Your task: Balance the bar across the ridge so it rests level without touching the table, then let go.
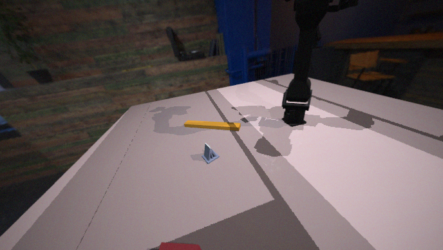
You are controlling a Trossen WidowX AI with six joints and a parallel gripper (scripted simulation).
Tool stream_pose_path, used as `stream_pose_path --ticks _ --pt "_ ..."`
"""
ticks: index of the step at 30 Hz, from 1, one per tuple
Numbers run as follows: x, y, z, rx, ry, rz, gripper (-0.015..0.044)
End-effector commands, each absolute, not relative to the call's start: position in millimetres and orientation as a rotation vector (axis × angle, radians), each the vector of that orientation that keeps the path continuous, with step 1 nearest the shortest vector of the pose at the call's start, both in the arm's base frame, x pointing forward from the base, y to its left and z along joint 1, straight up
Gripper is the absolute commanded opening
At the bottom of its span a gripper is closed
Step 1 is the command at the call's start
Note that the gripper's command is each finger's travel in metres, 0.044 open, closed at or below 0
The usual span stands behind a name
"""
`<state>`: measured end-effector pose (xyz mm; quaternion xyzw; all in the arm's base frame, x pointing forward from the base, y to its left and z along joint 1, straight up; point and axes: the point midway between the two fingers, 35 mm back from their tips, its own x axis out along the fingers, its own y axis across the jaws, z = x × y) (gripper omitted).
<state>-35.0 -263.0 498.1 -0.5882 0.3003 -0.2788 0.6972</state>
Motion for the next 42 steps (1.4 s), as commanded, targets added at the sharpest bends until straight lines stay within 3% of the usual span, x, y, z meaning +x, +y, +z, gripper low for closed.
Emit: stream_pose_path --ticks 1,4,42 --pt "-35 -263 498 -1.311 0.669 -0.621 0.0374" --pt "-32 -266 495 -1.296 0.664 -0.612 0.0315" --pt "80 -319 394 -0.565 0.573 -0.360 0.0315"
